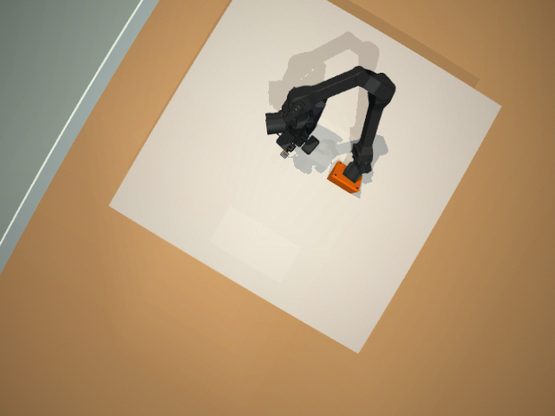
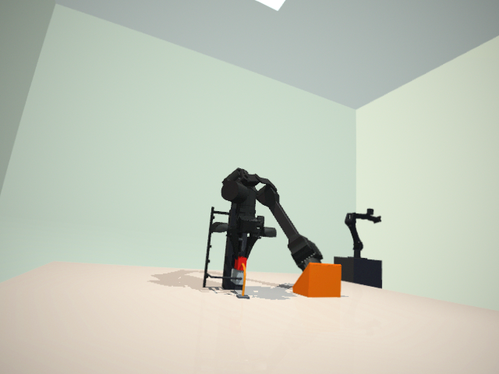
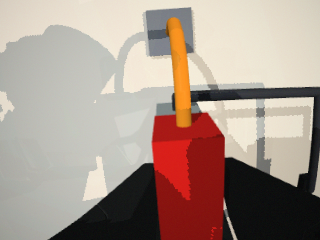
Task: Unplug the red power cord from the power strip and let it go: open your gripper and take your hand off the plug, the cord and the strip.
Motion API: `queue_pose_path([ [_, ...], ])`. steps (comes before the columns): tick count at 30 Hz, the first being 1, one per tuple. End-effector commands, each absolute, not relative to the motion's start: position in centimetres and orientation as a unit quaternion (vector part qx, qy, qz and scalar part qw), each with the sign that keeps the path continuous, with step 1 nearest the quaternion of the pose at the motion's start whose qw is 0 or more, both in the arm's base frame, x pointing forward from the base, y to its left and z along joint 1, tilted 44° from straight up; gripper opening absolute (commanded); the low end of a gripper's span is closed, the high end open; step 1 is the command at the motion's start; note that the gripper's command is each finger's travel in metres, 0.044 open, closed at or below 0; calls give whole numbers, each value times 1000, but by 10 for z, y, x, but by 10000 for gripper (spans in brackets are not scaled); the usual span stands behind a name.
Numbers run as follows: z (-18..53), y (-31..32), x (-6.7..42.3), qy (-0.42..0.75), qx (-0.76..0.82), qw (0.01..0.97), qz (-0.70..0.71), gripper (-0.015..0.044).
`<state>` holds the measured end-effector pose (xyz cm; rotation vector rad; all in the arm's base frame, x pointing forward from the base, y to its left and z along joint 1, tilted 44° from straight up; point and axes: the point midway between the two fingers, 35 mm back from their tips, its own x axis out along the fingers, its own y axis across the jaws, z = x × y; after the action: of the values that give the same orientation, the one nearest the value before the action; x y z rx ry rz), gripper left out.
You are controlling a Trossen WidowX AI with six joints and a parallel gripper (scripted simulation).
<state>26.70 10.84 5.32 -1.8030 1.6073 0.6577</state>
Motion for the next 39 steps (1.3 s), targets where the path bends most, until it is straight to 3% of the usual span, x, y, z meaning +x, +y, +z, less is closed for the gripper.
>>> queue_pose_path([
  [1, 52, 111, 267, 610, -684, 313, 251, 0],
  [39, 16, 159, 267, 608, -684, 314, 251, 0],
])
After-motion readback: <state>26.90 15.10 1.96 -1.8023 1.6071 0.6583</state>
